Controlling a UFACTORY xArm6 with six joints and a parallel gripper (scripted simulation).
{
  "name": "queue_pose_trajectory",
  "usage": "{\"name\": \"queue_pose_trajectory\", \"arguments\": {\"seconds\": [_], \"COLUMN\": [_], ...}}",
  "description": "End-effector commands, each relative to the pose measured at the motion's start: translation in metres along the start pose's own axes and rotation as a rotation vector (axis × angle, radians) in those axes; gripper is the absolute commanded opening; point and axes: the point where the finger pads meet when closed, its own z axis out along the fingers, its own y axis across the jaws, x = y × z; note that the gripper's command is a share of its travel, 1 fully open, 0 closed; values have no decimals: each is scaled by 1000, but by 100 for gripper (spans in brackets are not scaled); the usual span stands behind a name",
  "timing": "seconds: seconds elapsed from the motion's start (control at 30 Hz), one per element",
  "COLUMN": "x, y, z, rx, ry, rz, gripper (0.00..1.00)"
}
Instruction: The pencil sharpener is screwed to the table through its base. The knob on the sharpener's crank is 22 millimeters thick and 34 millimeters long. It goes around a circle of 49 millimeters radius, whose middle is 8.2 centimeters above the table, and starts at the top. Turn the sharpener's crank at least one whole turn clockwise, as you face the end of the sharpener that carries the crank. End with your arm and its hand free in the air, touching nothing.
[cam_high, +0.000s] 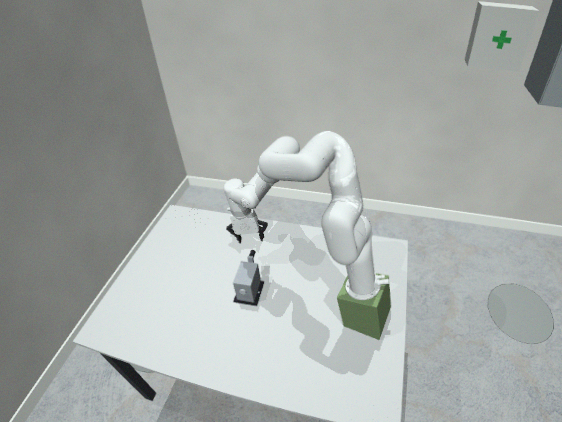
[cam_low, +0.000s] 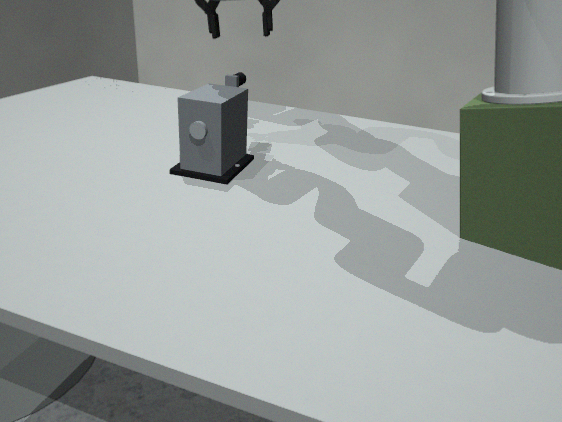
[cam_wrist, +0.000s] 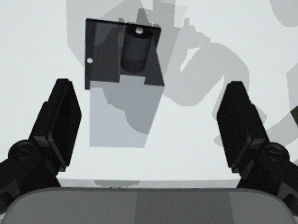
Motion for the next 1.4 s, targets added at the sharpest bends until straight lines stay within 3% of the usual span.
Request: {"name": "queue_pose_trajectory", "arguments": {"seconds": [0.0,0.13,0.33,0.37,1.37], "x": [2,4,4,4,4], "y": [0,2,2,2,2], "z": [-5,-7,-7,-7,-7], "rx": [77,112,112,112,112], "ry": [5,2,2,2,2], "rz": [118,189,190,190,190], "gripper": [100,100,100,0,0]}}
